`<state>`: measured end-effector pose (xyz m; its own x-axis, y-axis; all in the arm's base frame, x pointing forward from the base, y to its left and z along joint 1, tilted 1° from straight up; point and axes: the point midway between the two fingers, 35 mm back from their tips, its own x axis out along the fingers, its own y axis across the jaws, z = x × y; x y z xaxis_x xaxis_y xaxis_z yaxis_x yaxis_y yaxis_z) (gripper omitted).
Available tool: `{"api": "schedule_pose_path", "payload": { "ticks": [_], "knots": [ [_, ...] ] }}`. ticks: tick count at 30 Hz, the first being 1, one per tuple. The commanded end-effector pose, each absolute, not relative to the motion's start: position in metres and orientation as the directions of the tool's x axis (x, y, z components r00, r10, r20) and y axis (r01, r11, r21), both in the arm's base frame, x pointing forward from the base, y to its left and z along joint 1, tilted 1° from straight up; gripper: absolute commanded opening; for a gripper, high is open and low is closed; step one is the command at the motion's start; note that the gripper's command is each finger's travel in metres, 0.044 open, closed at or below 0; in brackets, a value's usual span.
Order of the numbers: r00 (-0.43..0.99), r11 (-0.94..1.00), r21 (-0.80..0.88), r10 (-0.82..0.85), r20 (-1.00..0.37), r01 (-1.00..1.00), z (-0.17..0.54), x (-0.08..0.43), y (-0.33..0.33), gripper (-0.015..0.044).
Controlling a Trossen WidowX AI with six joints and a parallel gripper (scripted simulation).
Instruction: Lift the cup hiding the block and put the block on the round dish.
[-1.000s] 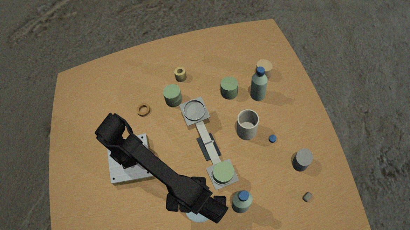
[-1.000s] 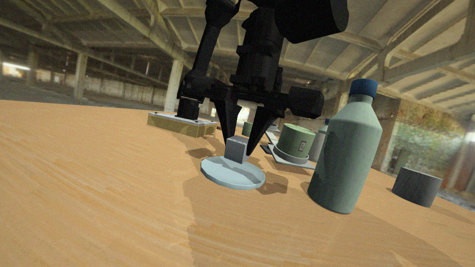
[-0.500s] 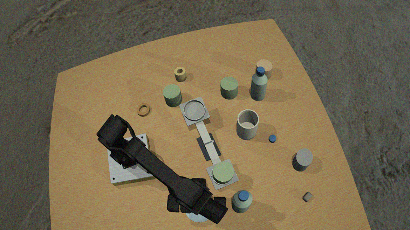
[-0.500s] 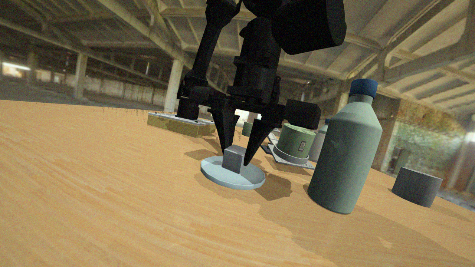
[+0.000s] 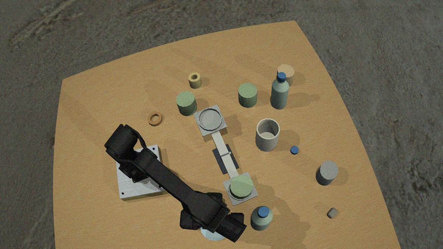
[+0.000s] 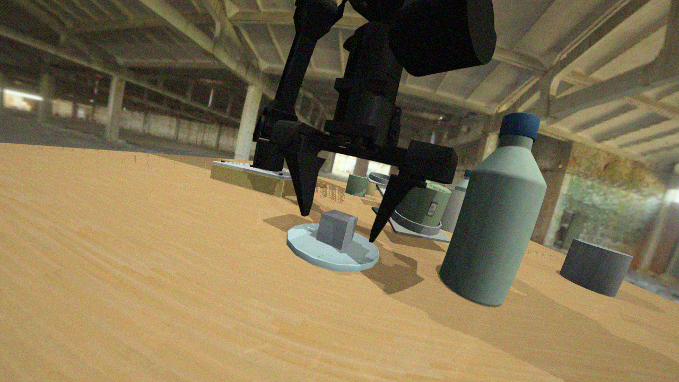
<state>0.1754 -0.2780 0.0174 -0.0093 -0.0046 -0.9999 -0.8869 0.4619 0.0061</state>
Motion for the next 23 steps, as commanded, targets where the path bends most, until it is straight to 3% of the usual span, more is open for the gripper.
{"api": "schedule_pose_path", "payload": {
  "ticks": [1,12,23],
  "knots": [
    [-0.005,0.460,-0.002,-0.013,-1.000,-0.888,0.058,0.177,-0.280,0.0440],
    [0.002,0.461,-0.013,-0.022,-1.000,-0.887,0.115,0.176,-0.277,0.0440],
    [0.003,0.461,-0.013,-0.023,-1.000,-0.887,0.118,0.176,-0.277,0.0440]
  ]
}}
